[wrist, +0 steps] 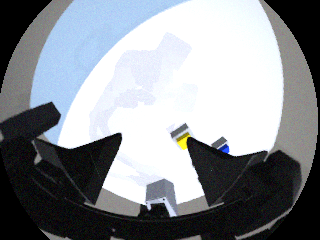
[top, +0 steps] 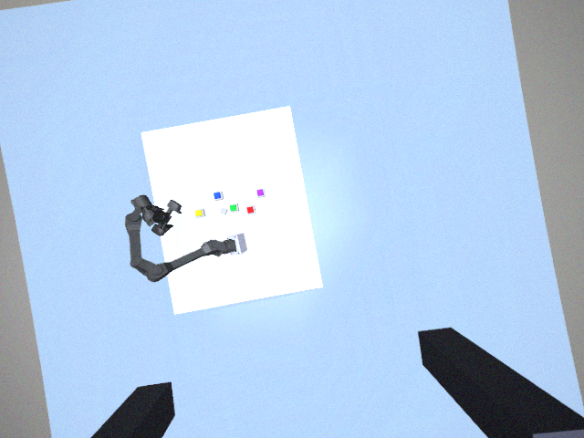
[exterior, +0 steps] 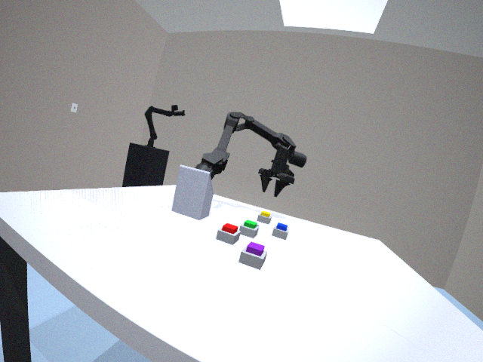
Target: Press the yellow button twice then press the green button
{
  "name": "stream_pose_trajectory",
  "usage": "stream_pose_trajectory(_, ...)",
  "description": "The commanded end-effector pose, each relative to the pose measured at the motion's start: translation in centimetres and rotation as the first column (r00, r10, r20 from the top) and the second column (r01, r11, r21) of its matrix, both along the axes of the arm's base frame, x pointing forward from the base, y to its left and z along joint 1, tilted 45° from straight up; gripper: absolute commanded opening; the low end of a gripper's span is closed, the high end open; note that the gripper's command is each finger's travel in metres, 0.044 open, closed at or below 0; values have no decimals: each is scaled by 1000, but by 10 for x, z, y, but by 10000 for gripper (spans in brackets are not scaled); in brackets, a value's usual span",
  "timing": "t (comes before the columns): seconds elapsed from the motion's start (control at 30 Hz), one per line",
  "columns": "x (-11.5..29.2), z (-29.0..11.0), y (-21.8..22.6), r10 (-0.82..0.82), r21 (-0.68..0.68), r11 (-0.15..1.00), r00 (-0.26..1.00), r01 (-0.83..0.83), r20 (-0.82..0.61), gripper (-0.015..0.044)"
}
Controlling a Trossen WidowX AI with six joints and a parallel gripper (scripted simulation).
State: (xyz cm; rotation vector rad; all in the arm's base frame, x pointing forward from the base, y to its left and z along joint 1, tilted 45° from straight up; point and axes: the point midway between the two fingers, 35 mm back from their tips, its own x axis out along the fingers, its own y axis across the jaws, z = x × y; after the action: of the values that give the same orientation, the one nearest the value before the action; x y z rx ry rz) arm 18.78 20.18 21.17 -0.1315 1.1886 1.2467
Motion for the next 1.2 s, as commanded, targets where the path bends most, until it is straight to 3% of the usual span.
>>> stream_pose_trajectory(0.0, 15, -25, -38, -301, -67, 954, 925, 293, -234, 400)
stream_pose_trajectory(0.17, 24, -50, -81, -582, -187, 803, 677, 566, -450, 400)
stream_pose_trajectory(0.47, 24, -51, -82, -591, -193, 795, 665, 575, -457, 400)
stream_pose_trajectory(0.67, 19, -92, -40, -590, -190, 796, 665, 575, -458, 243)
stream_pose_trajectory(0.93, 19, -93, -38, -589, -190, 796, 665, 575, -458, 32)
stream_pose_trajectory(1.17, 19, -93, -38, -589, -190, 796, 665, 575, -458, 20)
